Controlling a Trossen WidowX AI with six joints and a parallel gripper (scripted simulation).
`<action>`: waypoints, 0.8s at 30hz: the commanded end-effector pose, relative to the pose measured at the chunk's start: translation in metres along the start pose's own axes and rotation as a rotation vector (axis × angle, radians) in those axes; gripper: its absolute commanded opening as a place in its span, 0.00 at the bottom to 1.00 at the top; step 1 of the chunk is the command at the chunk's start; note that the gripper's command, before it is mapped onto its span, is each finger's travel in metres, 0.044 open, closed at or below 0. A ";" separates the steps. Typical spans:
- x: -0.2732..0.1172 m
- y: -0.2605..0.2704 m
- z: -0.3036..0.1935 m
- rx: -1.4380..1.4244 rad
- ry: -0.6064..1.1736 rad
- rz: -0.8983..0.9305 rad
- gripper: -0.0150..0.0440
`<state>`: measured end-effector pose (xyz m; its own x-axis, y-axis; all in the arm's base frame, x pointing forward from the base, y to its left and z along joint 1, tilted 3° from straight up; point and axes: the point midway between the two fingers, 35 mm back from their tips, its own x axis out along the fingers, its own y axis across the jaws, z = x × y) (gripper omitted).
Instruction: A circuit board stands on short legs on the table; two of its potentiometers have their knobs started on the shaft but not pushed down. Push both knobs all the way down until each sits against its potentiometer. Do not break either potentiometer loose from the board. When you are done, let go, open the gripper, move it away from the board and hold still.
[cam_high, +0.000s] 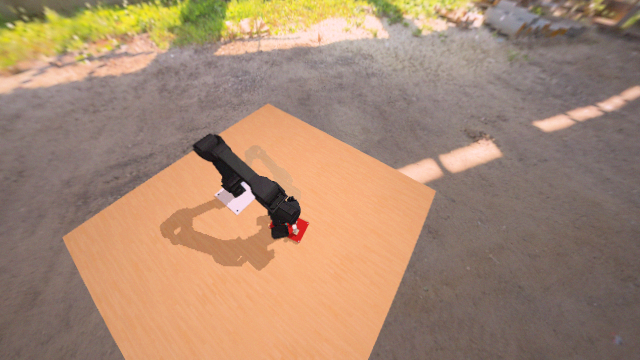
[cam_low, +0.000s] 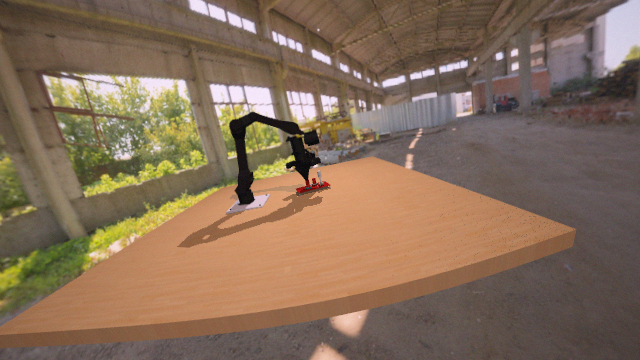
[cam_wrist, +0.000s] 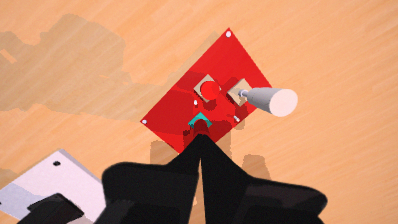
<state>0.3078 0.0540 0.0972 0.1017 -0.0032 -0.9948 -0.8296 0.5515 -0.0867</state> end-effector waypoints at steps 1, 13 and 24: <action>0.020 -0.002 0.001 -0.002 0.020 0.015 0.25; 0.020 -0.002 0.001 -0.002 0.020 0.015 0.25; 0.015 -0.003 0.001 -0.002 0.020 0.015 0.25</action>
<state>0.3079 0.0540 0.0963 0.1011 -0.0034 -0.9949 -0.8297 0.5516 -0.0862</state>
